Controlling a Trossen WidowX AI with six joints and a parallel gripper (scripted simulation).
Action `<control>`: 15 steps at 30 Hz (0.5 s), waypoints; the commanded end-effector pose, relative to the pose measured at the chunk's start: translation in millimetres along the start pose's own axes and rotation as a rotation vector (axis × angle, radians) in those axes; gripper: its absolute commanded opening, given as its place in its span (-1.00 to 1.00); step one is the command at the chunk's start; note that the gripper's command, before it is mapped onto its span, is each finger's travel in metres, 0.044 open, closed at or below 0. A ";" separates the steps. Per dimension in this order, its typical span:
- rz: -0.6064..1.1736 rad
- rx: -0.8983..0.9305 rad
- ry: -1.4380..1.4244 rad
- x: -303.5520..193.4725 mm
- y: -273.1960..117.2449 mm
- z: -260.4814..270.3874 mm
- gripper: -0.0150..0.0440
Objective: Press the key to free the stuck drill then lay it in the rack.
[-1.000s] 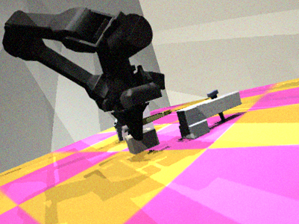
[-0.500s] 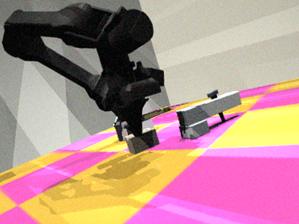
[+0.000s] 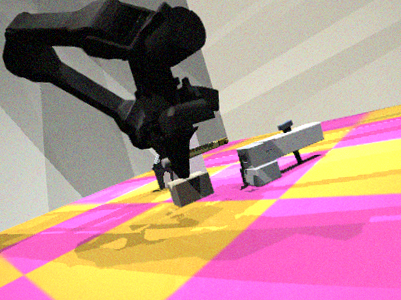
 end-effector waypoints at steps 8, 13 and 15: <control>0.002 -0.002 0.006 -1.2 -5.4 0.0 -0.49; 0.002 -0.002 0.006 -4.2 -4.0 7.8 -0.49; 0.002 -0.002 0.006 -5.0 -3.7 10.1 -0.49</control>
Point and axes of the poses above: the point midway between the two fingers, 35 mm back from their tips, its own y axis out along the fingers, its own z axis across the jaws, x = y × z, the point moved 8 cm from there along -y, back along the fingers, and after that the axes turned 15 degrees about y, right-handed, at the moved point
